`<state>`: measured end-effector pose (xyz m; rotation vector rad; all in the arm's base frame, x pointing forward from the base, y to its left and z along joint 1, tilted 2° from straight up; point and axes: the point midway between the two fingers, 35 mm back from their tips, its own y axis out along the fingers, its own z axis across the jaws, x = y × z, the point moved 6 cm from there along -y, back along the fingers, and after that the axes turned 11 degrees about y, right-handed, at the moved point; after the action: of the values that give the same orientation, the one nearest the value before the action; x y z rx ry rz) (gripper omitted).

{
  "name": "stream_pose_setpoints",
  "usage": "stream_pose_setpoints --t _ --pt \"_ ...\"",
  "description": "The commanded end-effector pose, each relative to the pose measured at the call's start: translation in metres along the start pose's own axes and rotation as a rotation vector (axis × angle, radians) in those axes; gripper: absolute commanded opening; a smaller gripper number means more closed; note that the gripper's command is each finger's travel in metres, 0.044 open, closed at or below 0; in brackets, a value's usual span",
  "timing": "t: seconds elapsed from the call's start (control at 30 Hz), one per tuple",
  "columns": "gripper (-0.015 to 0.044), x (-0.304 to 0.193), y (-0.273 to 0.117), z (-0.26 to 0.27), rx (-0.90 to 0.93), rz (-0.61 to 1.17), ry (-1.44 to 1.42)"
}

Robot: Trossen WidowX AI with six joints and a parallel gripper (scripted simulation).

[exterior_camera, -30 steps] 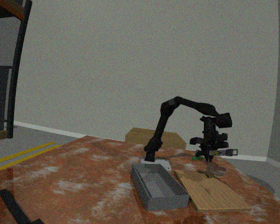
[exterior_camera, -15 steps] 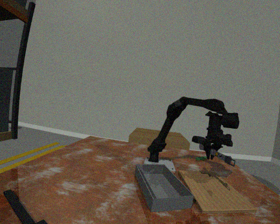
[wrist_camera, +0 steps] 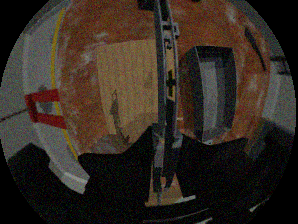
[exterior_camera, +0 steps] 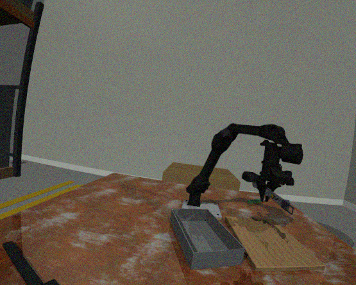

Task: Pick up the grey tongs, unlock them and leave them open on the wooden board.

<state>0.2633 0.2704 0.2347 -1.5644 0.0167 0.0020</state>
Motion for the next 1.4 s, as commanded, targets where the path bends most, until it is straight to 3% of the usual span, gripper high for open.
stream_pose_setpoints --t 0.0,1.37 --pt "-0.0150 0.001 0.001 0.001 0.007 -0.002 0.004" --pt "-0.0150 0.005 0.068 0.006 0.005 -0.003 0.003"
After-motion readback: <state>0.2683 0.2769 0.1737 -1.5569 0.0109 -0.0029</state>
